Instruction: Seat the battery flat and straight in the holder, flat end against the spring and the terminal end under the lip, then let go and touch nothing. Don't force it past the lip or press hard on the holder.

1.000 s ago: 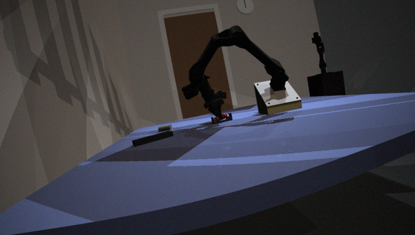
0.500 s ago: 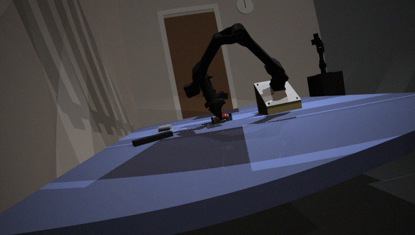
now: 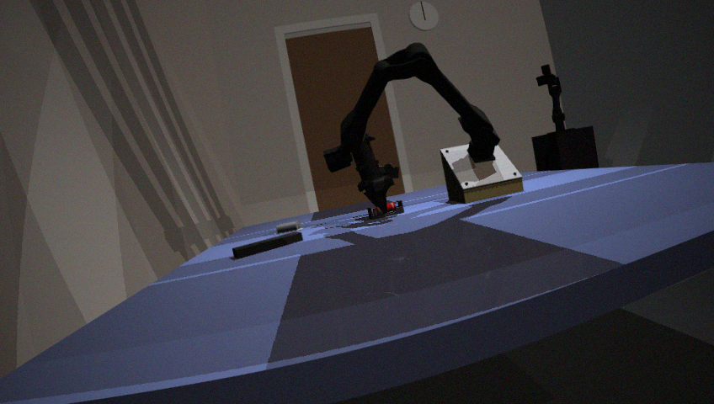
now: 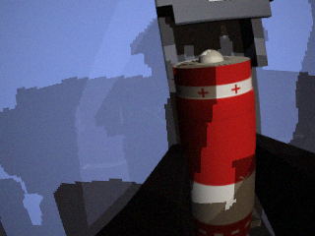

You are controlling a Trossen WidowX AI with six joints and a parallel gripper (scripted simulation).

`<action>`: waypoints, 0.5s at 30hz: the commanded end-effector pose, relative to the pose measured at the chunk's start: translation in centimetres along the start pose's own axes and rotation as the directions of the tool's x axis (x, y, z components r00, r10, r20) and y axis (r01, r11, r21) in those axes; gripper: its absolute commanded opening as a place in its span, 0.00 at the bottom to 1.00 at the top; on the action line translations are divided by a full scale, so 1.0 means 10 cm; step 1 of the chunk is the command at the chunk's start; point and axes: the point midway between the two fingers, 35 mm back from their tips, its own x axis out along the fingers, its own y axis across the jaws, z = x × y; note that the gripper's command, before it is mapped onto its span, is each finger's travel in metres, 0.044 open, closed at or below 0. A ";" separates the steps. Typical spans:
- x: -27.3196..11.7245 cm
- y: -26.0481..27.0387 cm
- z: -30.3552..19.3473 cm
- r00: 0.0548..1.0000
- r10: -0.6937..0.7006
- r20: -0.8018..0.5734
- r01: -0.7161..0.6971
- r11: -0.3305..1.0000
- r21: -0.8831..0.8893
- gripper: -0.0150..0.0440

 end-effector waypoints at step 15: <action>0.01 -0.03 0.01 0.996 0.002 -0.087 -0.003 1.000 -0.010 0.39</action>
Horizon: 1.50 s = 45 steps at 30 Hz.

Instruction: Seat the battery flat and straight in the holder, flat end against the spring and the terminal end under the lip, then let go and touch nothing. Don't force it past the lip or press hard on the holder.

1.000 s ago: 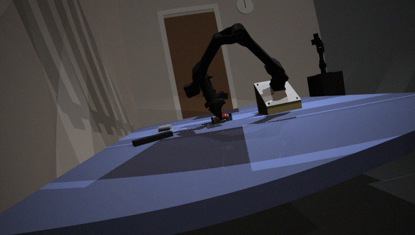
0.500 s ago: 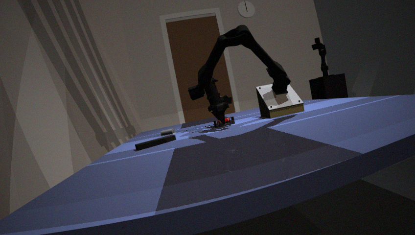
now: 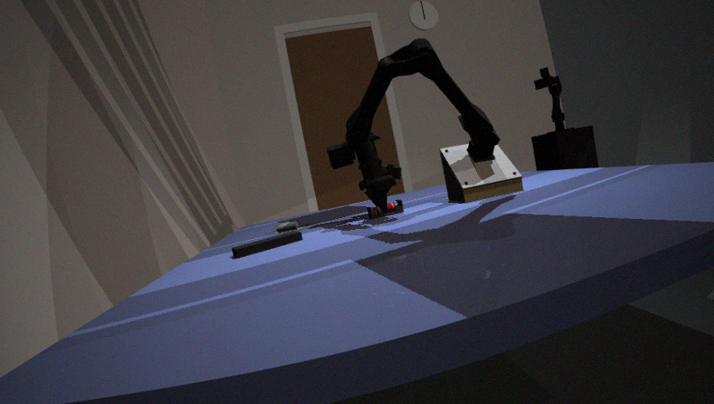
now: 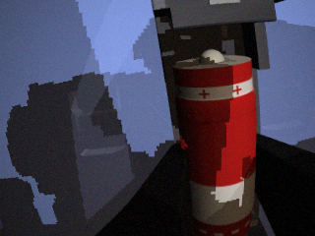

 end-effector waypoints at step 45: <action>0.02 -0.02 0.15 0.998 -0.002 -0.069 0.002 1.000 -0.005 0.39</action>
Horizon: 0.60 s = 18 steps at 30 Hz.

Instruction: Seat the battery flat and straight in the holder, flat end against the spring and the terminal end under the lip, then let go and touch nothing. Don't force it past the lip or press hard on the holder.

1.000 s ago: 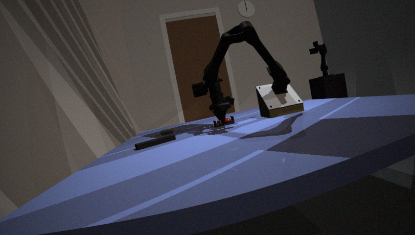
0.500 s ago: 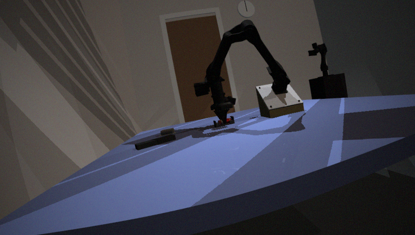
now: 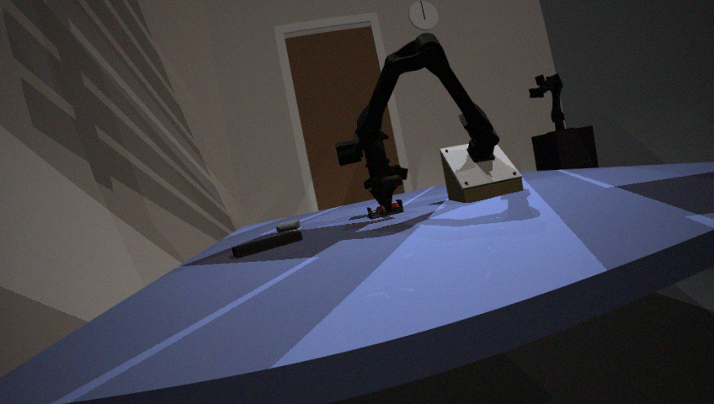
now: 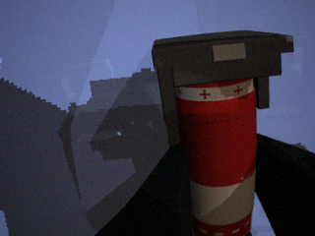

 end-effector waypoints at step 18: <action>-0.13 0.00 0.01 1.000 0.001 0.000 -0.001 1.000 0.001 0.56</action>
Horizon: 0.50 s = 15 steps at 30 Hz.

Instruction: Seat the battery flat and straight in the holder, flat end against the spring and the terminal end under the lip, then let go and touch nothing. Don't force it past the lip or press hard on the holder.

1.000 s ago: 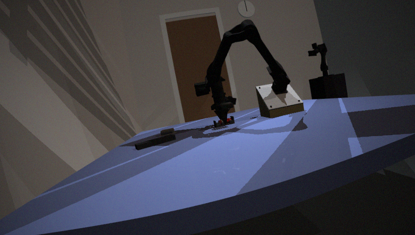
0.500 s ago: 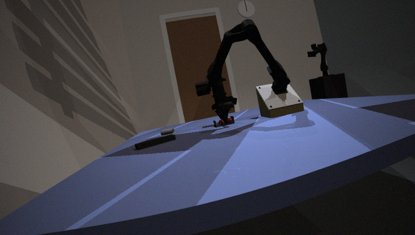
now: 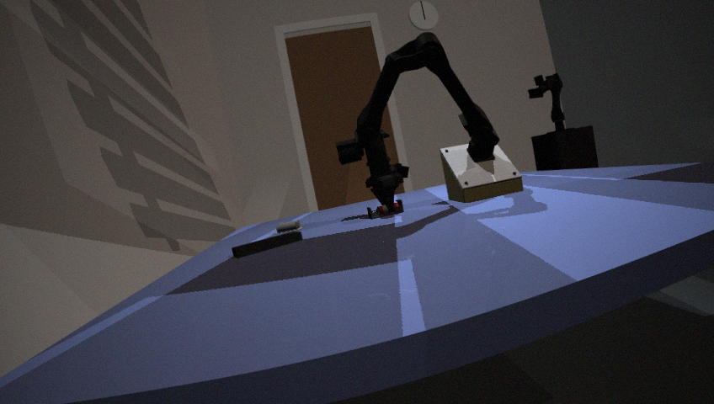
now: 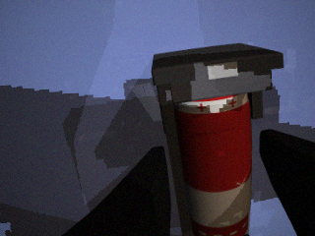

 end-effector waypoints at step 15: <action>-0.52 0.03 -0.01 1.000 0.008 -0.010 -0.008 1.000 -0.010 0.83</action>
